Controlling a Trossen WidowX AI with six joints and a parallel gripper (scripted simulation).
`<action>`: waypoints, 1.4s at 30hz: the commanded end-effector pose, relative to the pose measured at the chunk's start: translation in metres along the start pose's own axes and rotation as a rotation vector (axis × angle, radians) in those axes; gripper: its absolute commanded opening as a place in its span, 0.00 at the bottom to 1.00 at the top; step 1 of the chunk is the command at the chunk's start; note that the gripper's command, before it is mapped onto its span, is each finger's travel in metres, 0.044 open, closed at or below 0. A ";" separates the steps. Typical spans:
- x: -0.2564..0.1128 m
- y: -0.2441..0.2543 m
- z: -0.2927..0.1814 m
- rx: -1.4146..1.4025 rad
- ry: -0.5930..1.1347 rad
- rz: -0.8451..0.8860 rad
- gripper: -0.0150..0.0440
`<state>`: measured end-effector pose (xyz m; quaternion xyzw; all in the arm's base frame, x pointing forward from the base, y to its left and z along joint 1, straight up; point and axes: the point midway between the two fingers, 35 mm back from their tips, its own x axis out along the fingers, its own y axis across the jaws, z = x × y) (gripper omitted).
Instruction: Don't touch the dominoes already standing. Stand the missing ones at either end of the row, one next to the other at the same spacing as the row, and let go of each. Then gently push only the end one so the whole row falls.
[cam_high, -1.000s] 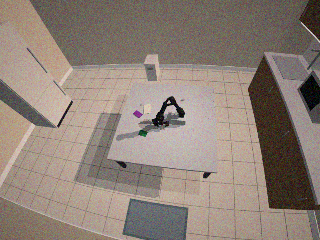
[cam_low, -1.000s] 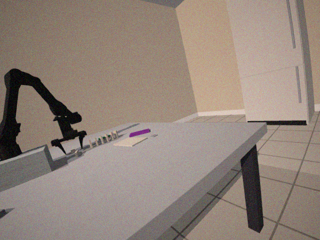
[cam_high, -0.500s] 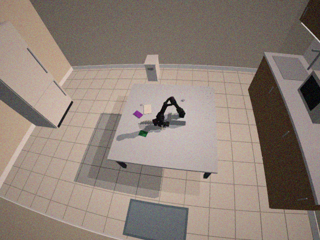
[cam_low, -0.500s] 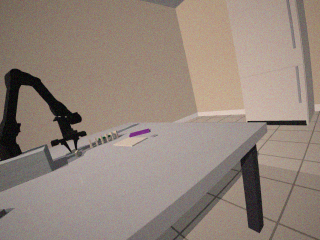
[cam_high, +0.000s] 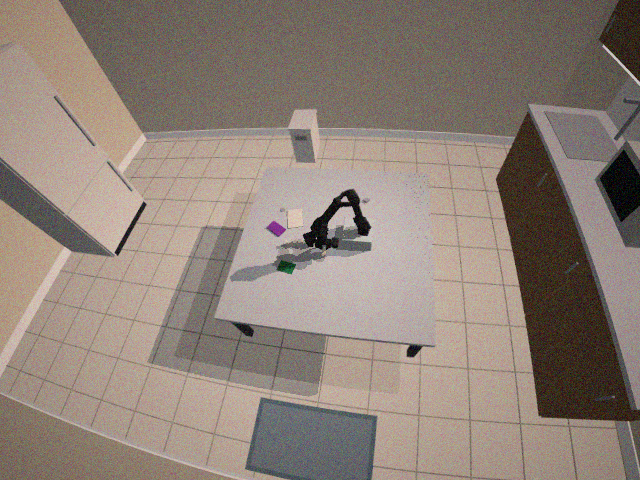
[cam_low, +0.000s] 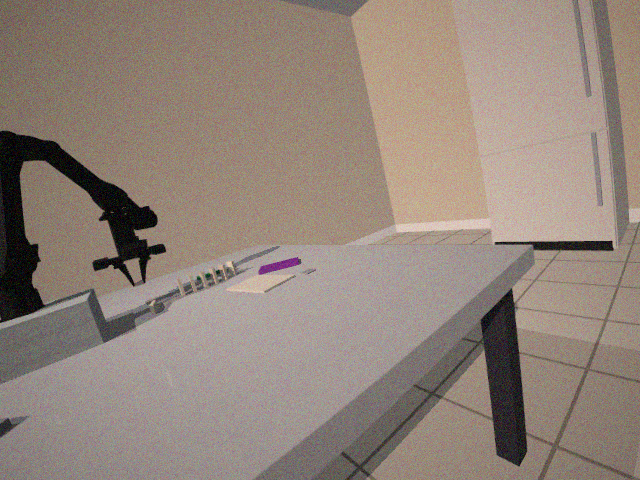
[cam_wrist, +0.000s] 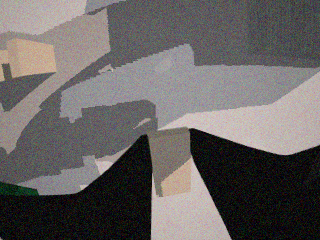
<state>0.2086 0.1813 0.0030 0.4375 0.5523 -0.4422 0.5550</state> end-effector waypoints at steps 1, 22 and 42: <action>-0.048 0.003 -0.005 0.005 0.016 0.020 0.44; -0.059 -0.035 -0.095 -1.519 0.006 0.032 0.44; -0.024 -0.012 -0.120 -1.635 -0.192 0.215 0.44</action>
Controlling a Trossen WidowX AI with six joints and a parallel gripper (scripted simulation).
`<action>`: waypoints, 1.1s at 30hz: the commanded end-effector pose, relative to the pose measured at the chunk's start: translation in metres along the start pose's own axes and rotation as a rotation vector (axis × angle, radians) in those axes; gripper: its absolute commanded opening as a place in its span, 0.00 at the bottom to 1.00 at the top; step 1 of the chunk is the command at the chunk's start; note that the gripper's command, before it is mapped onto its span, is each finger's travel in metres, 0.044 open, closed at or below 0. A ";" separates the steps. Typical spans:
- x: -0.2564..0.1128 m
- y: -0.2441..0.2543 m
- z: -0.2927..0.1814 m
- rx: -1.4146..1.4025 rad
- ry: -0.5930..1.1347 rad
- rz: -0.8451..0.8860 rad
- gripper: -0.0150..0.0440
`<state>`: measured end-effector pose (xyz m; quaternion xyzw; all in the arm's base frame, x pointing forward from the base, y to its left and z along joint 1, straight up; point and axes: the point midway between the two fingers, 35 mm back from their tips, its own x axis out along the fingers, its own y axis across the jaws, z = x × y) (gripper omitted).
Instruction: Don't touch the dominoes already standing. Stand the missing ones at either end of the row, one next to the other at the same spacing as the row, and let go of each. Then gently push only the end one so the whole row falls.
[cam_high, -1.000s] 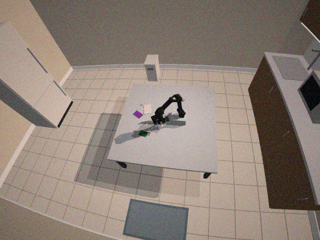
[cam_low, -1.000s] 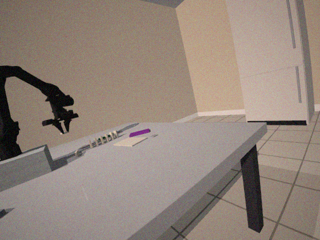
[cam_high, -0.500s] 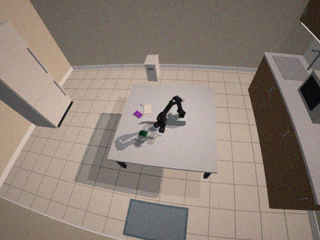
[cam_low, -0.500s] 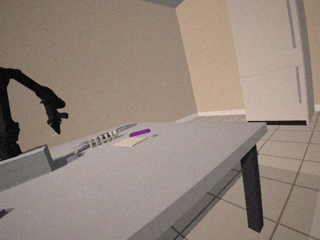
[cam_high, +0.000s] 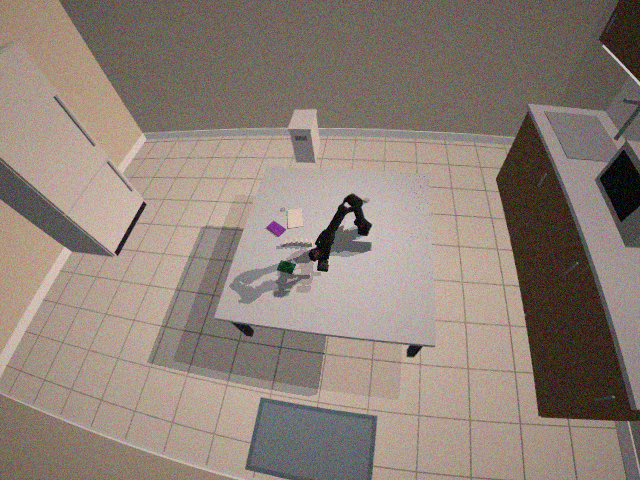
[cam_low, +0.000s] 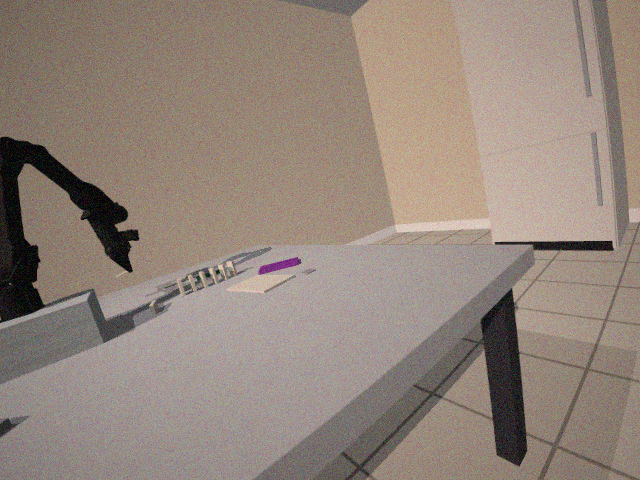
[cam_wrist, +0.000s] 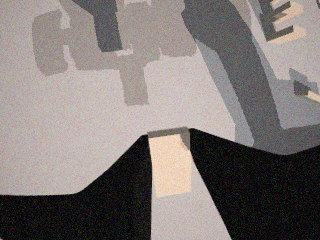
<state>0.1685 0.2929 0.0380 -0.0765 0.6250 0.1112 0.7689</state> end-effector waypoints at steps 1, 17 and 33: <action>0.015 0.004 0.001 -0.048 -0.068 -0.015 0.44; 0.049 0.035 0.013 -0.178 -0.423 -0.015 0.44; 0.056 0.050 0.007 -0.221 -0.756 -0.019 0.44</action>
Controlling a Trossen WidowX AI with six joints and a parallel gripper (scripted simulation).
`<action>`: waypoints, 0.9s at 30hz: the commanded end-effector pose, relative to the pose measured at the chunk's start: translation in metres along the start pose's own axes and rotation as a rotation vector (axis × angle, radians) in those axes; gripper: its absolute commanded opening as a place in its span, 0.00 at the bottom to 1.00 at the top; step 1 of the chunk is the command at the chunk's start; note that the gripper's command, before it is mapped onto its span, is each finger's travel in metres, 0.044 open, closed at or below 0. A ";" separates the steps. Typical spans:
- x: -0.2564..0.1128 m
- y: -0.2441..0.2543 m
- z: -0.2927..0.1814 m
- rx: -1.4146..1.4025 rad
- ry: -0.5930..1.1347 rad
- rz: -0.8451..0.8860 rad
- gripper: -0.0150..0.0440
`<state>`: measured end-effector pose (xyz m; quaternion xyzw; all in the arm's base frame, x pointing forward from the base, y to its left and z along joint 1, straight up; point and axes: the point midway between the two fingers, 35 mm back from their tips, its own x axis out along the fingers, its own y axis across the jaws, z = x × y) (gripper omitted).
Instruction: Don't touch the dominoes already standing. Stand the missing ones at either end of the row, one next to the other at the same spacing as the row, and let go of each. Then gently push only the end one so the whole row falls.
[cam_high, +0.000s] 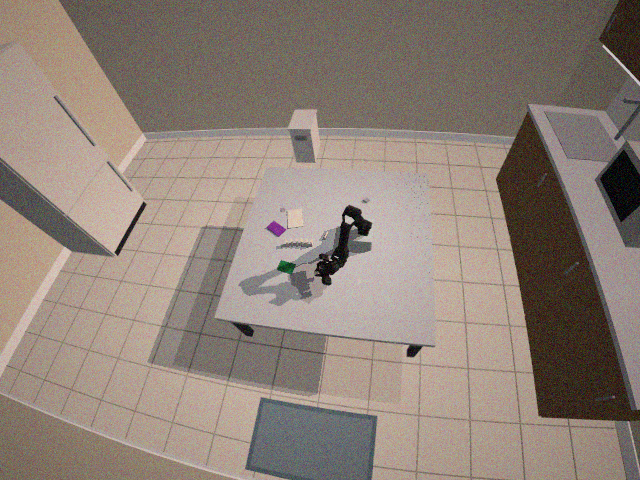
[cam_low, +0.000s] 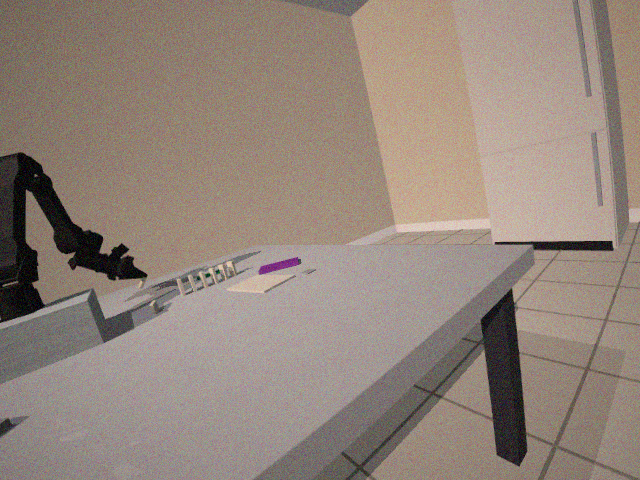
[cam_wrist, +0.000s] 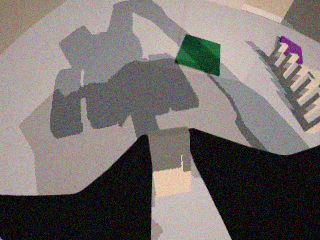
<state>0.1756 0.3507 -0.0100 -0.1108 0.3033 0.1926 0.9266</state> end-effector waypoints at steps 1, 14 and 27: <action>-0.002 -0.001 -0.007 -0.020 -0.060 -0.017 0.44; -0.021 -0.005 -0.012 0.002 -0.293 -0.060 0.44; -0.052 -0.024 -0.021 0.071 -0.481 -0.122 0.44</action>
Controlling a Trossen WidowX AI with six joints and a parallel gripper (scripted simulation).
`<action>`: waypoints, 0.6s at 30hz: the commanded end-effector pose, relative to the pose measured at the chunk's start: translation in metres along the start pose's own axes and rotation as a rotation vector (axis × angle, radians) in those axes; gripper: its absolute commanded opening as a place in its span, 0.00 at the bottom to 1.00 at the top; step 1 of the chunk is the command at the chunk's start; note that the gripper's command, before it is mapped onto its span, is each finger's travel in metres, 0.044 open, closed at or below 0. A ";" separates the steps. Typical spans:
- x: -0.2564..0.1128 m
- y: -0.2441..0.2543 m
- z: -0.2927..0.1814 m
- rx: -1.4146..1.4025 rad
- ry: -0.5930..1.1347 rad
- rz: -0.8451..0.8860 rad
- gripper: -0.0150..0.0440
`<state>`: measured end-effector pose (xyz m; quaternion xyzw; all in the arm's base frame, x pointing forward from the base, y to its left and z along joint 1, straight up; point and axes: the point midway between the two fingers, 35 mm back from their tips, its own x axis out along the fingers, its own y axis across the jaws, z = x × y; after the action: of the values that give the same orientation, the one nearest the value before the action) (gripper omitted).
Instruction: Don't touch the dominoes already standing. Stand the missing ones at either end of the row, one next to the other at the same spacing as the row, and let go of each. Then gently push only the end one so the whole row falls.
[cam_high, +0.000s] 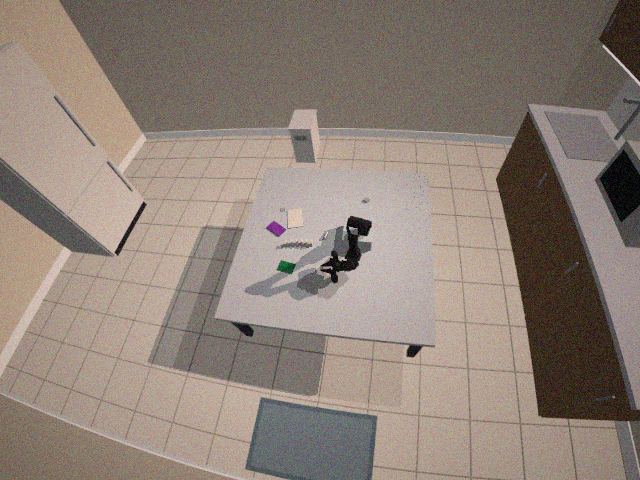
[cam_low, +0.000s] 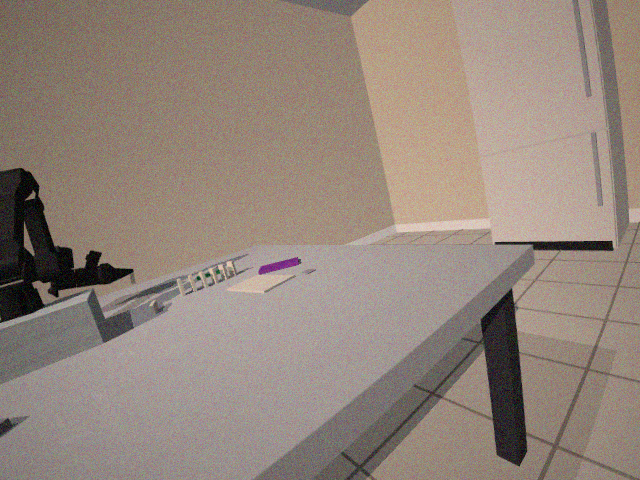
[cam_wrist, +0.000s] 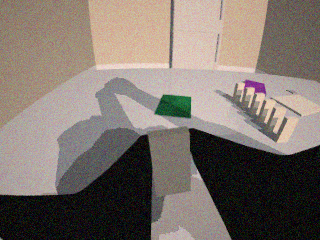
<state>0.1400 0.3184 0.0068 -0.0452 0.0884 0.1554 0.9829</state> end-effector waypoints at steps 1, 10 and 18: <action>-0.009 -0.011 -0.001 -0.001 -0.040 -0.027 0.44; -0.031 -0.036 0.004 0.063 -0.134 -0.093 0.44; -0.043 -0.051 0.006 0.098 -0.169 -0.129 0.44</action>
<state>0.1170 0.2643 0.0240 0.0165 0.0129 0.0954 0.9952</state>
